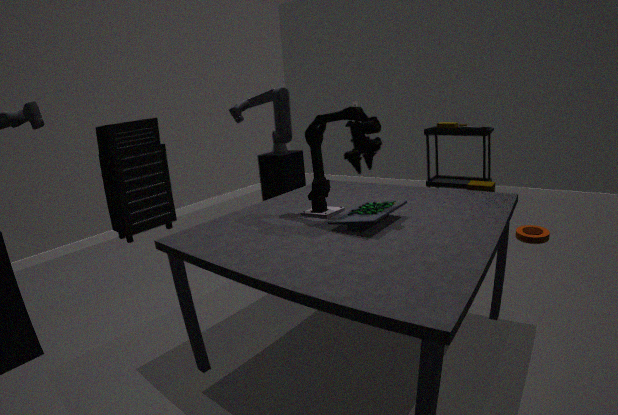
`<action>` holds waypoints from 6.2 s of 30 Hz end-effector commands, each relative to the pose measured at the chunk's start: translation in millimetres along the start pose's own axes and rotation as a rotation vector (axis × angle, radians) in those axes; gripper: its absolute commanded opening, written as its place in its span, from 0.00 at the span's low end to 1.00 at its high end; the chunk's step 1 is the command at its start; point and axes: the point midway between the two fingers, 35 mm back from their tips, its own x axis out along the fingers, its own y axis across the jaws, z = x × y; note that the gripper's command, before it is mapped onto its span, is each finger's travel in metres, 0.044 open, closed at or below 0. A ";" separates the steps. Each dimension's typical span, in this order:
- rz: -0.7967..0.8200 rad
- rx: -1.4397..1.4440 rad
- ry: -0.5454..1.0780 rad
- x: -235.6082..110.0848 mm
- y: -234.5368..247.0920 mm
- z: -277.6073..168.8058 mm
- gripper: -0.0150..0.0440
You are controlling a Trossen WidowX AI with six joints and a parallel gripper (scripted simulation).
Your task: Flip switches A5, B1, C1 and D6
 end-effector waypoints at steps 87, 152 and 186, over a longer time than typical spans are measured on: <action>-0.017 -0.014 -0.064 149.3 -49.2 58.4 0.25; -0.007 -0.013 -0.036 90.9 70.2 34.0 0.25; -0.007 -0.013 -0.011 149.6 69.8 37.0 0.25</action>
